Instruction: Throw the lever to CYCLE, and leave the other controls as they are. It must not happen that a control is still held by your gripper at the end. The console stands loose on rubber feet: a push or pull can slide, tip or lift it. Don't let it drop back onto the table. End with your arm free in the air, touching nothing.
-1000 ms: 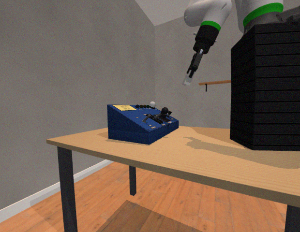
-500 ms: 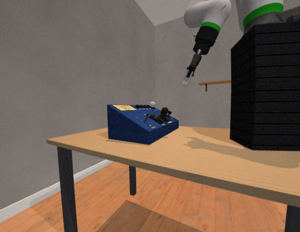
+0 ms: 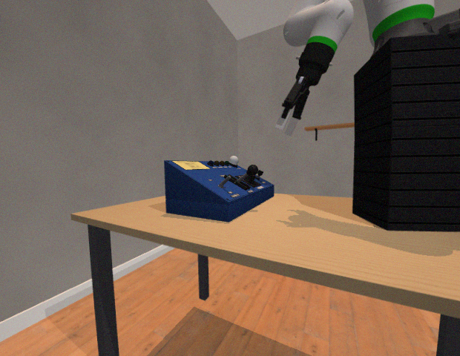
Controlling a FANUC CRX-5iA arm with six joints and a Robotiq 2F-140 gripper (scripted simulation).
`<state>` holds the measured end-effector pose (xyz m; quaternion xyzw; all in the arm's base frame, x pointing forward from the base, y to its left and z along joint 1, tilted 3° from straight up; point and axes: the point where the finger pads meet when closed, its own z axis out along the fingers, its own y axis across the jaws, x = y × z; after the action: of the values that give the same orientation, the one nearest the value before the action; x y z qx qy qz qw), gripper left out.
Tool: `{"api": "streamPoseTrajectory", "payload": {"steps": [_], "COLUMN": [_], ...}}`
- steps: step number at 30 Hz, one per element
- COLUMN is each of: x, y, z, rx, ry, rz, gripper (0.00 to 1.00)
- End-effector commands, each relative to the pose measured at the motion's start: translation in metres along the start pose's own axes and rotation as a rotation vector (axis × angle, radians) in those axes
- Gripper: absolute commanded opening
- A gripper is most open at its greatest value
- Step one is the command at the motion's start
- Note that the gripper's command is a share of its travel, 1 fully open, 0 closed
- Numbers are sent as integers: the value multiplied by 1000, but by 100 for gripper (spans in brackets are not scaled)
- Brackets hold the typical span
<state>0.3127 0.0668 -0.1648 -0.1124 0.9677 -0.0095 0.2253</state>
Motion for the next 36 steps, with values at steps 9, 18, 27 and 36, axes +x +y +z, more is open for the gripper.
{"api": "streamPoseTrajectory", "payload": {"steps": [9, 18, 27, 36], "x": [-1, -1, -1, -1], "y": [-3, -3, -7, -11], "z": [2, 2, 4, 6], "rx": [-3, -3, -9, -15], "ry": [-4, -4, -2, -1], "rz": [99, 99, 242, 385], "gripper": [100, 100, 100, 100]}}
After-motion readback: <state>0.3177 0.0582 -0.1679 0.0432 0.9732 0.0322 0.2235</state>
